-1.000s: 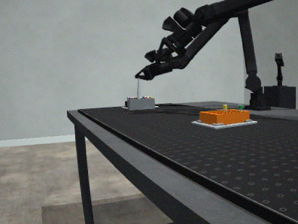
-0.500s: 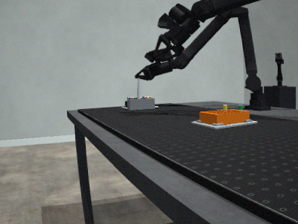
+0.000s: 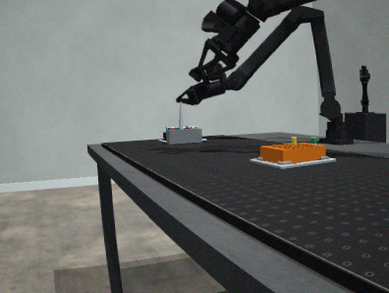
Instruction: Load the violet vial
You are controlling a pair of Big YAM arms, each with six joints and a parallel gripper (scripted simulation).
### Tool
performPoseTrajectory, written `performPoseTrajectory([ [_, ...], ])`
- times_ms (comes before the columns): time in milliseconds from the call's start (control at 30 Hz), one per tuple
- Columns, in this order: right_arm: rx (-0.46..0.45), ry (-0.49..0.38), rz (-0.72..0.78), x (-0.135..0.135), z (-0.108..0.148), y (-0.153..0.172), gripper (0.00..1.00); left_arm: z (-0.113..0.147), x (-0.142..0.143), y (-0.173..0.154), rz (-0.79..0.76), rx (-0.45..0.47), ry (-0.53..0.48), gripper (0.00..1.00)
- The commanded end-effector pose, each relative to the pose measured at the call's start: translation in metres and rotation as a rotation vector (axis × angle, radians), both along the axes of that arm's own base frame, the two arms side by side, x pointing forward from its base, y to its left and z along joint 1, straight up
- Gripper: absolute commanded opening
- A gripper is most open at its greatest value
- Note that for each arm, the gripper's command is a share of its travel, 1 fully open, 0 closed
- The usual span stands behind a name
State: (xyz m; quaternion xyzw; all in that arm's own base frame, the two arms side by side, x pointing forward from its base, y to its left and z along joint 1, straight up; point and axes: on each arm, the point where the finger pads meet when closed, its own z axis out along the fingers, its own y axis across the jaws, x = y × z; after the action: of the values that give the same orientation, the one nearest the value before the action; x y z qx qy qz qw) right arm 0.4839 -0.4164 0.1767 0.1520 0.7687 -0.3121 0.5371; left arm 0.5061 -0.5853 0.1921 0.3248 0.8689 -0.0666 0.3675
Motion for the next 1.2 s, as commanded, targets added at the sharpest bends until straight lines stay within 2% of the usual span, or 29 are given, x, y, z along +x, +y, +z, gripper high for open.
performPoseTrajectory([
  [0,-0.026,-0.030,0.000,0.007,0.019,-0.006,0.24,0.043,0.013,0.010,0.026,-0.045,-0.020,1.00],
  [33,-0.026,-0.030,0.000,0.007,0.019,-0.006,0.24,0.023,0.010,0.020,0.014,-0.006,-0.003,1.00],
  [133,-0.026,-0.030,0.000,0.007,0.019,-0.006,0.24,0.028,0.015,0.020,0.012,-0.029,-0.024,1.00],
  [467,-0.026,-0.030,0.000,0.007,0.019,-0.006,0.24,0.029,0.031,0.053,0.012,-0.026,-0.026,1.00],
  [500,-0.026,-0.030,0.000,0.007,0.019,-0.006,0.24,0.024,0.029,0.062,0.037,0.012,0.006,1.00],
  [533,-0.026,-0.030,0.000,0.007,0.019,-0.006,0.24,0.023,0.044,0.051,0.069,0.001,0.014,1.00],
  [667,-0.026,-0.030,0.000,0.007,0.019,-0.006,0.24,0.023,0.046,0.059,0.090,0.017,0.029,1.00],
  [700,-0.026,-0.030,0.000,0.007,0.019,-0.006,0.24,0.031,0.044,0.060,0.081,0.007,0.026,1.00],
  [733,-0.026,-0.030,0.000,0.007,0.019,-0.006,0.24,0.036,0.039,0.076,0.075,0.018,0.024,1.00],
  [767,-0.026,-0.030,0.000,0.007,0.019,-0.006,0.24,0.028,0.040,0.080,0.070,0.019,0.018,1.00],
  [1100,-0.026,-0.030,0.000,0.007,0.019,-0.006,0.24,0.029,0.052,0.116,0.070,0.020,0.015,1.00],
  [1133,-0.026,-0.030,0.000,0.007,0.019,-0.006,0.24,0.024,0.050,0.124,0.092,0.057,0.048,1.00],
  [1167,-0.026,-0.030,0.000,0.007,0.019,-0.006,0.24,0.025,0.066,0.115,0.127,0.043,0.057,1.00],
])
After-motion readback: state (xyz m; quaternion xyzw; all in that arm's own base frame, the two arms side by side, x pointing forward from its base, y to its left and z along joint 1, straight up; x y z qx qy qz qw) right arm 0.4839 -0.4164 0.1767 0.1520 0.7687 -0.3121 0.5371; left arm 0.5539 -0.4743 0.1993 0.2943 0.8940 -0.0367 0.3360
